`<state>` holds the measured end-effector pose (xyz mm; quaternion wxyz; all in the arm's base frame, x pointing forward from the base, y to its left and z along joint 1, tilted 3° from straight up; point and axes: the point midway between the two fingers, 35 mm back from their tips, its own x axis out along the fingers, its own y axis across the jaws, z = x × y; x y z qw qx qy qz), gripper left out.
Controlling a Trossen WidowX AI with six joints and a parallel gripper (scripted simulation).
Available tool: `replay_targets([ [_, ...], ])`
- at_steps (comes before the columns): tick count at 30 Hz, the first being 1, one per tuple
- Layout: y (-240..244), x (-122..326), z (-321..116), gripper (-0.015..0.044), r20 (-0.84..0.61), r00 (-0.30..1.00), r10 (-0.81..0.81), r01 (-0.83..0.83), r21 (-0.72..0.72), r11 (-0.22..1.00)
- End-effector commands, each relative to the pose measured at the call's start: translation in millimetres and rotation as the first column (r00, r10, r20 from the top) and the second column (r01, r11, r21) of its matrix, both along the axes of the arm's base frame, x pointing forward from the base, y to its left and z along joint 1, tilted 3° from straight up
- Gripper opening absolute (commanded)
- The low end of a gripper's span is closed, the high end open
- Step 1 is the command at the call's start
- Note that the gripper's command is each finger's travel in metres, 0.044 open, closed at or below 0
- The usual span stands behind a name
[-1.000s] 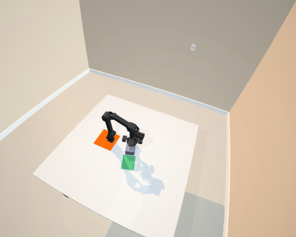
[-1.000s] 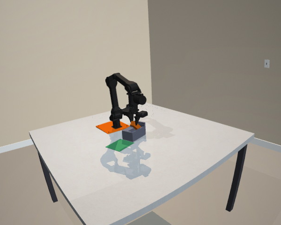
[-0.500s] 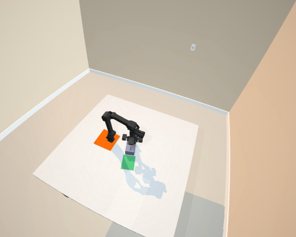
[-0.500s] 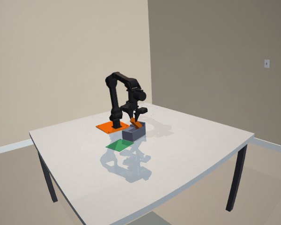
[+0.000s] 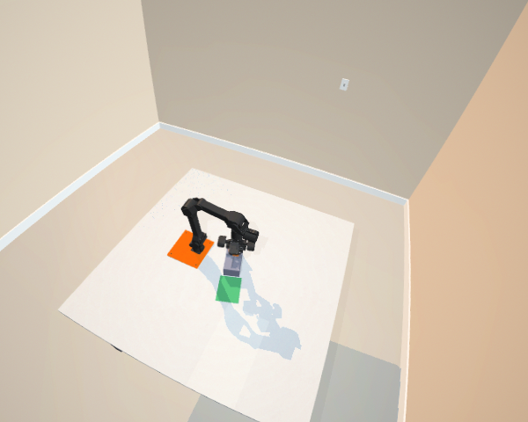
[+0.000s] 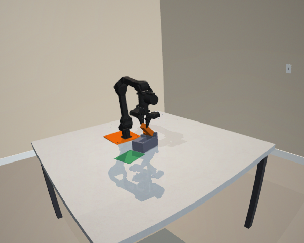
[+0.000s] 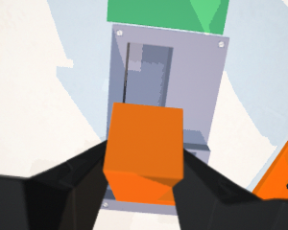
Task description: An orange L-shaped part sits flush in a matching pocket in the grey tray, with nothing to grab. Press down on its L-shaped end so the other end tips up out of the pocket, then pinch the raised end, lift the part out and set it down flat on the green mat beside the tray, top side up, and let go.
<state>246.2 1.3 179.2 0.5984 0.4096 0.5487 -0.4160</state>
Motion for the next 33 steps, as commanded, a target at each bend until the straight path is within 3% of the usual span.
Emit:
replay_targets([
  [1,0.8,-0.3,6.2,0.0,0.0,1.0,-0.006,0.006,0.003,1.0],
  [16,-2.6,0.0,15.4,0.0,0.0,1.0,-0.006,0.006,0.003,1.0],
  [33,-67.9,15.2,17.5,0.0,0.001,1.0,-0.006,0.006,-0.004,1.0],
])
